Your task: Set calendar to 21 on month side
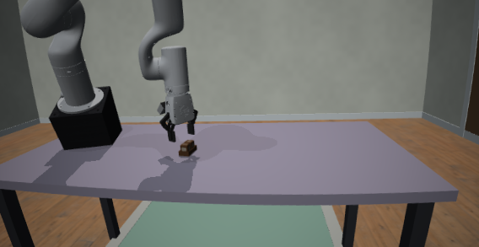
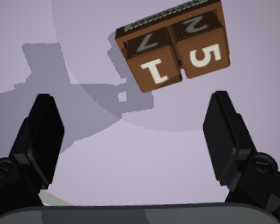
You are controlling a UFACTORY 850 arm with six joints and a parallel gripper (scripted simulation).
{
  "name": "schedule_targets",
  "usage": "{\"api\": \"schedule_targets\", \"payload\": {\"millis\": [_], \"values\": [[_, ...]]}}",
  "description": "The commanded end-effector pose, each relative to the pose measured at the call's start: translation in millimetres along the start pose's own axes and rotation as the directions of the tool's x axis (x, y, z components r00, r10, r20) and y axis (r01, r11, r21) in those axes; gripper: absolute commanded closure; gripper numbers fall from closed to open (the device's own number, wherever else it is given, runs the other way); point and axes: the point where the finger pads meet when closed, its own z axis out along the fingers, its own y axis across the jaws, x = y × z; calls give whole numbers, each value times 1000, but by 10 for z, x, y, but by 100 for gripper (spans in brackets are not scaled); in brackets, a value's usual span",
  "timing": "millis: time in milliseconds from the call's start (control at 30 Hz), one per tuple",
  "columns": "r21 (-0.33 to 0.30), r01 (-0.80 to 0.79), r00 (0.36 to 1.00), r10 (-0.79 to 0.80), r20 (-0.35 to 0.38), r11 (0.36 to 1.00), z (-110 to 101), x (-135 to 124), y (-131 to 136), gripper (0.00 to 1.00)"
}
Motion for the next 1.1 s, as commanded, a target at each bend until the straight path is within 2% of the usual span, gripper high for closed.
{"api": "schedule_targets", "payload": {"millis": [0, 967, 1067], "values": [[-1, 0, 1000, 0, 1, 1000, -4, -6, 3, 0], [-1, -2, 1000, 2, 1, 1000, -4, -6, 4, 0], [-1, -54, 999, 54, 1, 999, -3, -8, 22, 0]]}}
